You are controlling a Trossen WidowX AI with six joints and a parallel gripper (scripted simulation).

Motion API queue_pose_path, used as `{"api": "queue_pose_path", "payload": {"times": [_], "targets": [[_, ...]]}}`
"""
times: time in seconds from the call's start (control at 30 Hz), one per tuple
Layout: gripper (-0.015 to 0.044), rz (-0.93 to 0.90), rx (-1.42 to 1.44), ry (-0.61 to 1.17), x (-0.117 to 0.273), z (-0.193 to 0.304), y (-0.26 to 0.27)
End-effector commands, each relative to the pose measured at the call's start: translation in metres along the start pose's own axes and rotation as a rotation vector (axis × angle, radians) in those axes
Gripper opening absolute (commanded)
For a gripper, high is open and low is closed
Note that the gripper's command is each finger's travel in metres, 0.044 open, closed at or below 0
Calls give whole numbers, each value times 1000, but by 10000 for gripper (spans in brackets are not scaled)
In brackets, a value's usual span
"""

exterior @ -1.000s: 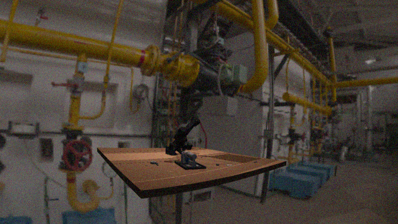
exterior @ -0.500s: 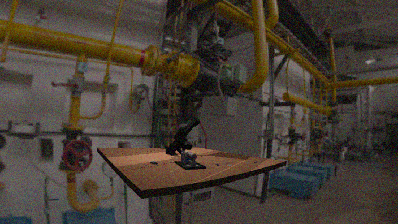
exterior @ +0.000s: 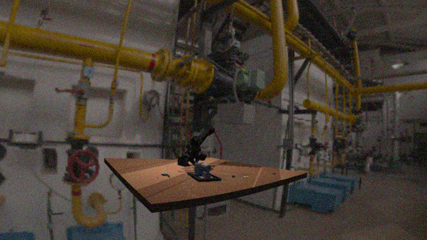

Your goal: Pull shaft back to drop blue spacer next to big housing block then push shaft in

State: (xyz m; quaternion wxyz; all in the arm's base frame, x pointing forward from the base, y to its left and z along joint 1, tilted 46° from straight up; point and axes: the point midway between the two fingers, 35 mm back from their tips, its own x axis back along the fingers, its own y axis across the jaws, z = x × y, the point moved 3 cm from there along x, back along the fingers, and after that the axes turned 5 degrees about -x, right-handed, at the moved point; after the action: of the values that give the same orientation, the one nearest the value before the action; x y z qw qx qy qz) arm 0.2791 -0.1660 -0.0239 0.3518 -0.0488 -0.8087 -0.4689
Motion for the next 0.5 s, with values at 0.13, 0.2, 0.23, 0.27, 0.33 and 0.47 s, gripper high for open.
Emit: {"api": "queue_pose_path", "payload": {"times": [0.13, 0.2, 0.23, 0.27, 0.33, 0.47], "targets": [[0, -2, 4, 0, -2, -2, 1], [0, -2, 4, 0, -2, -3, 1], [0, -2, 4, 0, -2, -3, 1], [0, -2, 4, 0, -3, -3, 1], [0, -2, 4, 0, -3, -4, 1], [0, -2, 5, 0, -4, -5, 1]]}}
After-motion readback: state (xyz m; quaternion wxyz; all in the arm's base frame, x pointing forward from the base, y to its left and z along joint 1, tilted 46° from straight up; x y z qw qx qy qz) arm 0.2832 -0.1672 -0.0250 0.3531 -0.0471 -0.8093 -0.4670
